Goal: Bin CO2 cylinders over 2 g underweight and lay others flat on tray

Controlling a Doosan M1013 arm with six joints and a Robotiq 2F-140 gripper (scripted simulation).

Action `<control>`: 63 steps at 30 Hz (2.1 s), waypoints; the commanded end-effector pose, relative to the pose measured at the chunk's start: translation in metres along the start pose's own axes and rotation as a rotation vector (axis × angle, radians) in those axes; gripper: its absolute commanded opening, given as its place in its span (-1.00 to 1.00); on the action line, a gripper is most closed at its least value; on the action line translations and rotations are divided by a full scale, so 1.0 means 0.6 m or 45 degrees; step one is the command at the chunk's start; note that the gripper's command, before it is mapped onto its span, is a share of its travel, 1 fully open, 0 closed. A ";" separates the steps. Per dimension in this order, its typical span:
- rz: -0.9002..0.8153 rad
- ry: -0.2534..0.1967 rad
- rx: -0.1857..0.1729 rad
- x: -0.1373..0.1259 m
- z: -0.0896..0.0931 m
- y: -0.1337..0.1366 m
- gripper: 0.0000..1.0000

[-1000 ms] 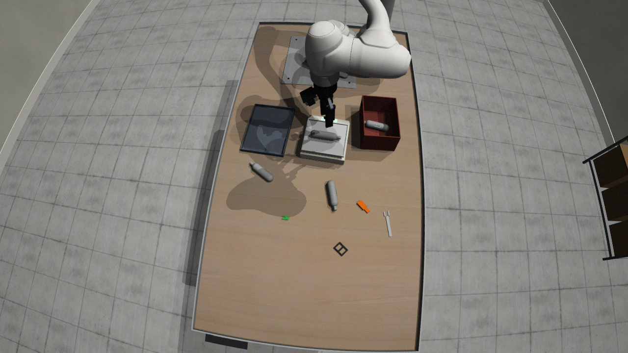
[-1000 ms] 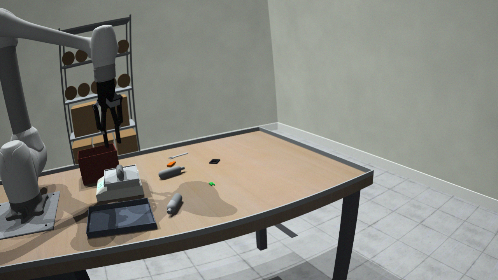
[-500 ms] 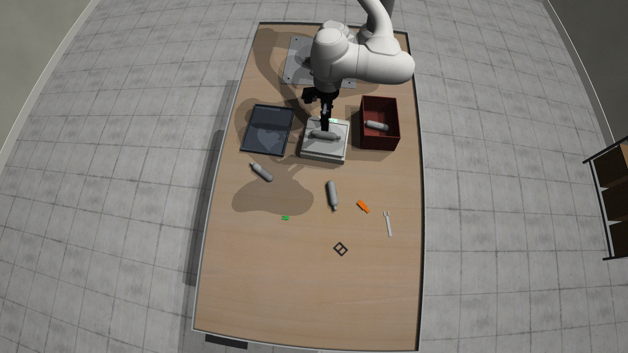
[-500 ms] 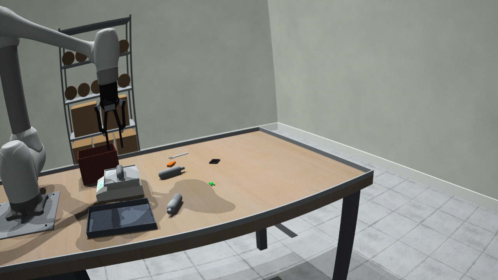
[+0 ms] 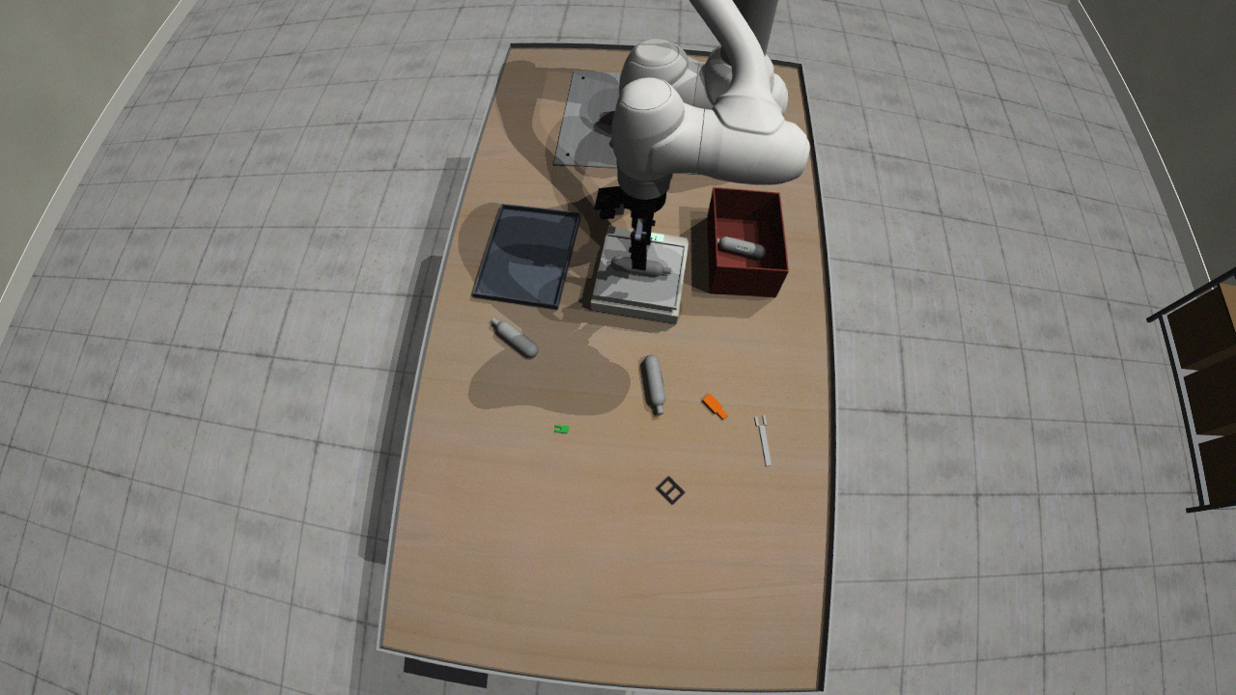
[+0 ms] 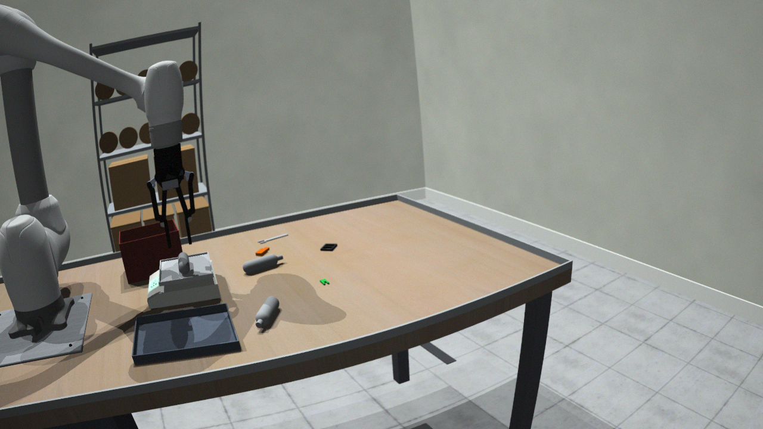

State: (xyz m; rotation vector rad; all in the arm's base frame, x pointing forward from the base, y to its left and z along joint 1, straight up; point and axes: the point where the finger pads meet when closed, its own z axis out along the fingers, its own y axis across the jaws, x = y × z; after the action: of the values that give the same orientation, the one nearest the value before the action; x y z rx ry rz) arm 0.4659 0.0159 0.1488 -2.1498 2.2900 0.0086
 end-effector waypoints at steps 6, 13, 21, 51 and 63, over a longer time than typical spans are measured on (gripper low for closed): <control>0.000 -0.001 0.002 -0.001 0.057 -0.001 -0.19; 0.000 -0.001 0.002 -0.001 0.080 -0.001 -0.19; 0.000 -0.001 0.002 -0.001 0.093 -0.001 -0.19; 0.000 -0.001 0.002 -0.001 0.027 -0.001 -0.80; 0.000 -0.001 0.002 -0.001 -0.071 -0.001 -0.80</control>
State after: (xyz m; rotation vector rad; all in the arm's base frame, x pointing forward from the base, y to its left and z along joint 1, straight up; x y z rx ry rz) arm 0.4664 0.0163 0.1858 -2.1491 2.2893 0.0075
